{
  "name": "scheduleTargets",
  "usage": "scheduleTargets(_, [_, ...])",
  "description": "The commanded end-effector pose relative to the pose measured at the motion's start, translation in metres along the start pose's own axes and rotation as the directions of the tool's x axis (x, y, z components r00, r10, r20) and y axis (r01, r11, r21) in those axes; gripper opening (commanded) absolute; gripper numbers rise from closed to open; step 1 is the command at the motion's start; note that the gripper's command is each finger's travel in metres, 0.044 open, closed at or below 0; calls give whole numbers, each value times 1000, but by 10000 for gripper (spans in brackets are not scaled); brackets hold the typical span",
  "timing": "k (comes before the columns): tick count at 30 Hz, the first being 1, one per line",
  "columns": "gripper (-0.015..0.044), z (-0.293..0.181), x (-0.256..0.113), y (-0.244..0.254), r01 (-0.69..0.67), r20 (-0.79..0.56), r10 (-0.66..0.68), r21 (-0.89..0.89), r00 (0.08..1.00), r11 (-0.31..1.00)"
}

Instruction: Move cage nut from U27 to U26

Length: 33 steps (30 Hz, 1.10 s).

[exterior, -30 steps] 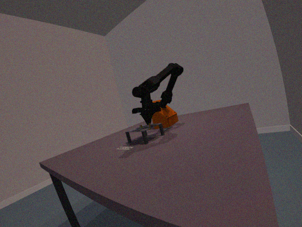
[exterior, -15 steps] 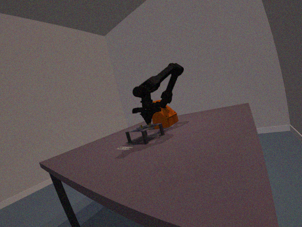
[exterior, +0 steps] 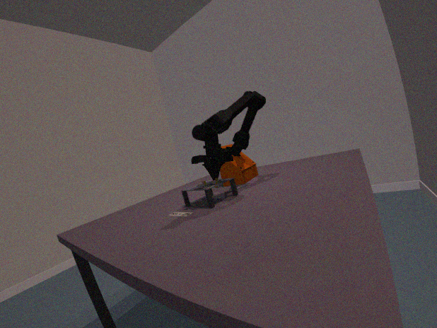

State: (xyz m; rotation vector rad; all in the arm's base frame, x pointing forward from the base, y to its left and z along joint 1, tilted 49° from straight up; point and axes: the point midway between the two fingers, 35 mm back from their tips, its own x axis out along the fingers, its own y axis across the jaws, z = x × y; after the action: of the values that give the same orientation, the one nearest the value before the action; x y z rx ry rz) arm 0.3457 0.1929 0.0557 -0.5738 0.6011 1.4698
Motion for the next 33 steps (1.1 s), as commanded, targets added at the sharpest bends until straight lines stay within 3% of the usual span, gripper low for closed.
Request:
scheduleTargets(1, [24,0,-1,-1,9,-3,-9,1,1000,1000])
scheduleTargets(33, [24,0,0,0,22,-5,-22,1,1000,1000])
